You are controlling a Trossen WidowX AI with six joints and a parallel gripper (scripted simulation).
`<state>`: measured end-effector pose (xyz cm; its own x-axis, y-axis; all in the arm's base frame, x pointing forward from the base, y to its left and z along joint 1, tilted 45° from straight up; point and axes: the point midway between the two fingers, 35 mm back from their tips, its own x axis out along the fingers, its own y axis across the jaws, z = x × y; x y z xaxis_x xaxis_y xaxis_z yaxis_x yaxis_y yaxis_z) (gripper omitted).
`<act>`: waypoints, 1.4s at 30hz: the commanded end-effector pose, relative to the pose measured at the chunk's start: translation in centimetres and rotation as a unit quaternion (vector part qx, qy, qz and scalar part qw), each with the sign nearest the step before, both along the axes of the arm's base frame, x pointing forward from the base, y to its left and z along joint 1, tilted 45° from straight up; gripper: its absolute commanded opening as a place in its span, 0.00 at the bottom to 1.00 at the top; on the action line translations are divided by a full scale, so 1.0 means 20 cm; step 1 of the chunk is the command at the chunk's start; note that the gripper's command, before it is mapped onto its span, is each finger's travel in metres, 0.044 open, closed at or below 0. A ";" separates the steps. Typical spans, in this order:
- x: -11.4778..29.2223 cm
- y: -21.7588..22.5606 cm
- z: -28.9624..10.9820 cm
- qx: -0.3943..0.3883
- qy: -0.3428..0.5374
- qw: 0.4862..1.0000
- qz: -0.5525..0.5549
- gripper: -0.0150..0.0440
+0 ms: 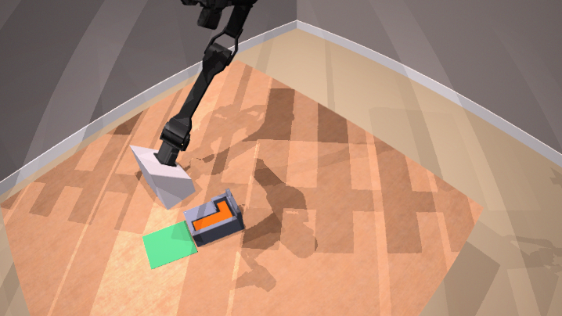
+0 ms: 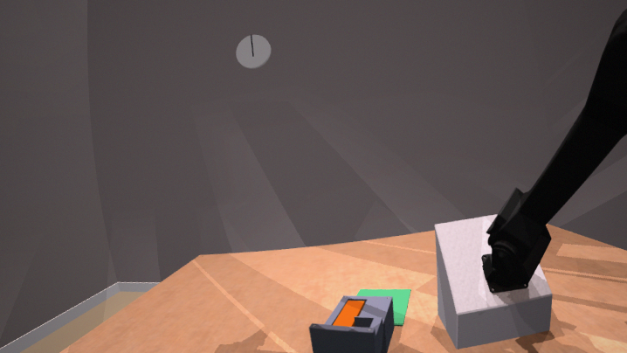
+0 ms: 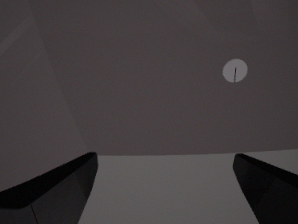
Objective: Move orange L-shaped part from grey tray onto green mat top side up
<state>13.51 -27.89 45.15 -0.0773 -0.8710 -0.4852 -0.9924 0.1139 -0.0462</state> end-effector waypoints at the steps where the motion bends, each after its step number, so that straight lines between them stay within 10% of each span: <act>1: 0.02 0.00 -0.02 0.005 -0.006 1.000 0.002 0.89; 9: 0.45 0.11 -0.54 0.195 -0.190 0.962 -0.011 0.56; 24: 0.79 0.80 -1.37 0.529 -0.286 0.721 -0.345 0.56; 36: 0.67 1.43 -1.71 0.505 -0.127 0.438 -0.733 0.56; 42: 0.67 1.44 -1.71 0.501 -0.123 0.432 -0.740 0.56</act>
